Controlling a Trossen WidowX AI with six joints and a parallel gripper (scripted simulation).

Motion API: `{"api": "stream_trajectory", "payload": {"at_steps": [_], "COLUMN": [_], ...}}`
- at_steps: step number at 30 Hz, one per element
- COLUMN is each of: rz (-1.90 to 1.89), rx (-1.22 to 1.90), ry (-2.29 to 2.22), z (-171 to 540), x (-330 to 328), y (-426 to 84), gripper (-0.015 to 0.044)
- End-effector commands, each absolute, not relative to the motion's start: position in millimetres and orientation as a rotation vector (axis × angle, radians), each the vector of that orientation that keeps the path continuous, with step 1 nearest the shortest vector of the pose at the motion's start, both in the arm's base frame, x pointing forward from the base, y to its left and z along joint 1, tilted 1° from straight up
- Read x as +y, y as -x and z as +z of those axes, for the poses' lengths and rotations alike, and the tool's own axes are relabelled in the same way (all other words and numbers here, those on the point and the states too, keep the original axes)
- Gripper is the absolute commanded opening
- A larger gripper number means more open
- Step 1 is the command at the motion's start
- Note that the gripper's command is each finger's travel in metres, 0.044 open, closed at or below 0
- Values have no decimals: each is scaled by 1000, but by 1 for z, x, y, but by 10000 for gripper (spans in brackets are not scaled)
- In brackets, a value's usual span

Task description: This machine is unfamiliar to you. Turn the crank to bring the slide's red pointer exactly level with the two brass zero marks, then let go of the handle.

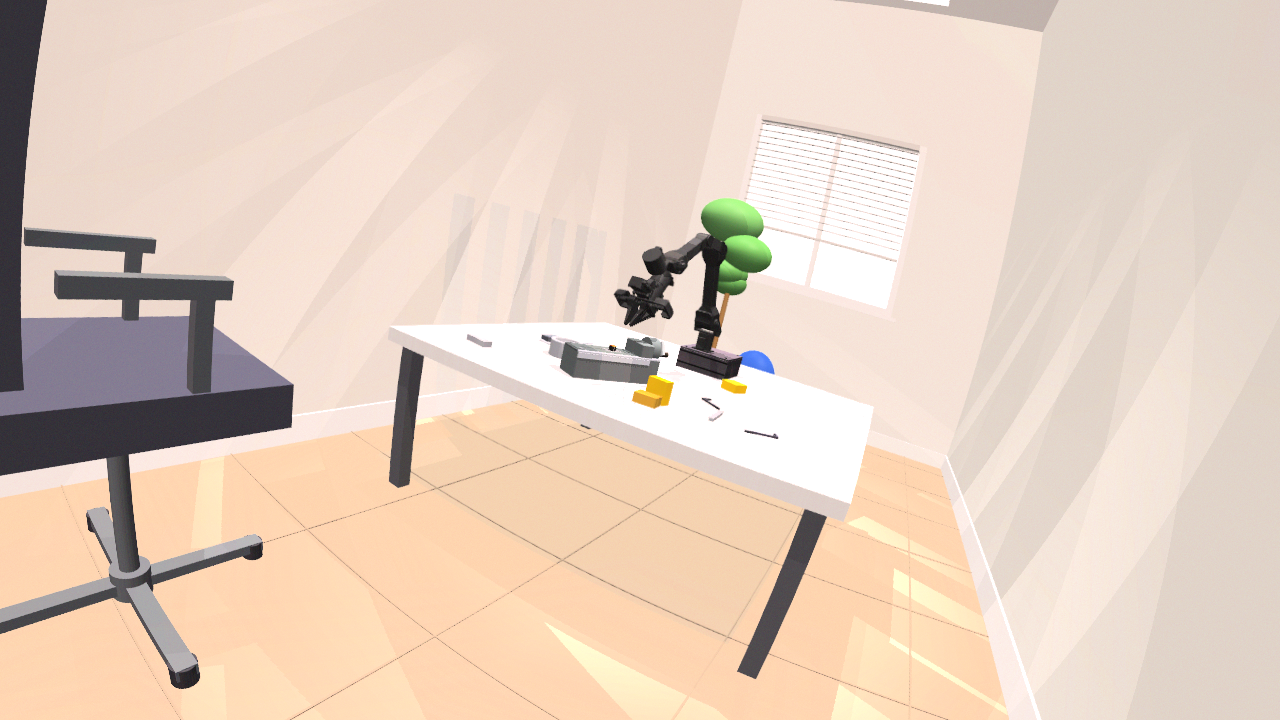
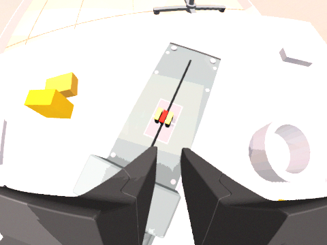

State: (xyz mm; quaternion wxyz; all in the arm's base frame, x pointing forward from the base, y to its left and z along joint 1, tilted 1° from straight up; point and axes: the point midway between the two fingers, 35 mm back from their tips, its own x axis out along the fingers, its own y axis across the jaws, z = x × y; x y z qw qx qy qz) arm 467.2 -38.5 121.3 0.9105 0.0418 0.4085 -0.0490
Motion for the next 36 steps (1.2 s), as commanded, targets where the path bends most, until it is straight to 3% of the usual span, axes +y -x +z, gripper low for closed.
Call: {"api": "stream_trajectory", "payload": {"at_steps": [1, 11, 13, 30, 36], "rz": [-101, -101, -101, -101, -101], "rx": [842, 842, 842, 842, 842], "ry": [-86, -86, -86, -86, -86], "z": [121, 121, 121, 121, 121], "x": [-39, -39, -39, -39, -39], "y": [-467, -467, -467, -467, -467], "gripper": [157, 420, 440, 0, 0]}}
